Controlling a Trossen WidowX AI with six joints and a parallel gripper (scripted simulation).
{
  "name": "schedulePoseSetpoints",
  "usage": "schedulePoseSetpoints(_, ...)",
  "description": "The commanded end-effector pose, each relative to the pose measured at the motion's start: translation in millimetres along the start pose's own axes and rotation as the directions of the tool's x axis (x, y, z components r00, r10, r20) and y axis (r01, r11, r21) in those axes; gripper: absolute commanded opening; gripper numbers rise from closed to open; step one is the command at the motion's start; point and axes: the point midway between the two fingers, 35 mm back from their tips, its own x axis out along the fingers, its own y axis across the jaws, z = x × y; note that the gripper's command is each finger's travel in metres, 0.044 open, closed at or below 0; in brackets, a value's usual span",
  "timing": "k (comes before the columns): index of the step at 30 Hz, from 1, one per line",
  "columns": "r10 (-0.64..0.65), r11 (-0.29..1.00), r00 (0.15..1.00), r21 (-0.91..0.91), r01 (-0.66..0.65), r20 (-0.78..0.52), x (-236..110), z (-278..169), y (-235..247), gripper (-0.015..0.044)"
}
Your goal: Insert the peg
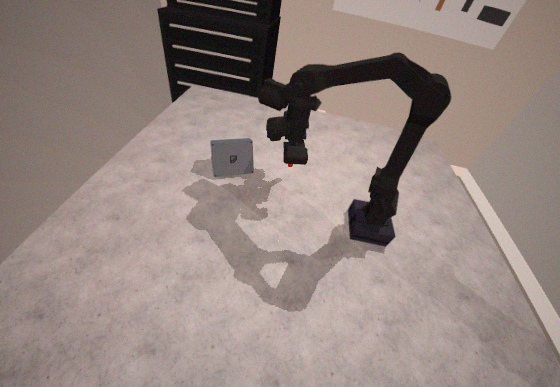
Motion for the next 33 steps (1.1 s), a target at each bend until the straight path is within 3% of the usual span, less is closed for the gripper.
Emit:
schedulePoseSetpoints(1,-0.017,1.0,1.0,0.024,0.018,-0.005,0.9,2.4,-0.2,0.0)
schedulePoseSetpoints(33,-0.161,0.96,0.987,0.227,0.161,-0.021,4.9,25.4,7.4,0.0)
